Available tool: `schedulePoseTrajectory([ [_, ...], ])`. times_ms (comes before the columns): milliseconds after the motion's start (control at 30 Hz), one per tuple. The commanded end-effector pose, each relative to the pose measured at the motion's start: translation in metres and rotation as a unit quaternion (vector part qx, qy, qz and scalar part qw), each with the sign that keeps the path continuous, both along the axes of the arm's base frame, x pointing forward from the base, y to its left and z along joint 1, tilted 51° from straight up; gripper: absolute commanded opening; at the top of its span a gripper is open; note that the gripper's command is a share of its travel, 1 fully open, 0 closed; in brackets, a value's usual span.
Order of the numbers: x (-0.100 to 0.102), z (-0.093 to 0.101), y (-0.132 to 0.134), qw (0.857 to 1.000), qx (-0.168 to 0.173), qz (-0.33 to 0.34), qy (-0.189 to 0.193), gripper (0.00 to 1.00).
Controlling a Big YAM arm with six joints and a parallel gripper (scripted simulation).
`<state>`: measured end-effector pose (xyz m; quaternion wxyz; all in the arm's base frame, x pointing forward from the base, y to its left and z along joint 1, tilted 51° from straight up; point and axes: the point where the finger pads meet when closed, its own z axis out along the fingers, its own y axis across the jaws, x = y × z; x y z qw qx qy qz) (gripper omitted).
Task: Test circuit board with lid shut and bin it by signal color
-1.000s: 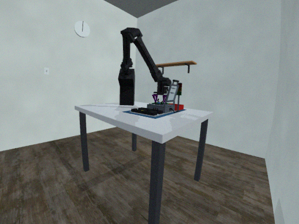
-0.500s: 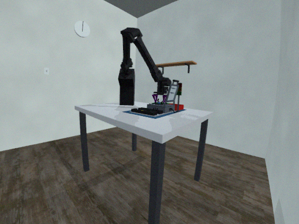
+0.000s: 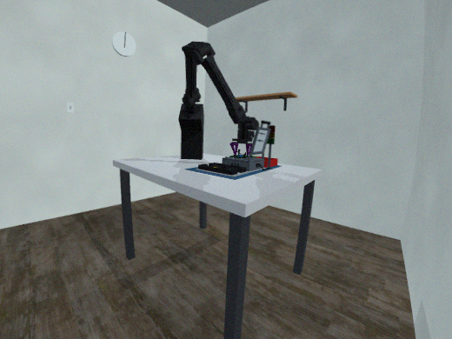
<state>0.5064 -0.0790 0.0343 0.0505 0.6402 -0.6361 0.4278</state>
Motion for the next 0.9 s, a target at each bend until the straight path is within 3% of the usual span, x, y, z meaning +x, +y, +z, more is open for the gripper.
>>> schedulePoseTrajectory([
  [0,-0.003,0.013,0.017,1.0,0.003,0.01,-0.009,0.92],
  [167,-0.016,0.029,0.033,1.0,0.003,0.009,-0.009,0.92],
  [300,-0.032,0.054,0.055,1.0,0.004,0.009,-0.013,0.92],
  [367,-0.032,0.054,0.055,1.0,0.004,0.009,-0.013,0.92],
  [400,-0.03,0.068,0.062,1.0,0.006,0.009,-0.021,0.92],
  [767,-0.085,0.142,0.131,1.0,0.012,0.009,-0.026,0.92],
  [833,-0.093,0.151,0.141,1.0,0.012,0.009,-0.024,0.92],
  [867,-0.095,0.146,0.146,1.0,0.007,0.009,-0.013,0.92],
])
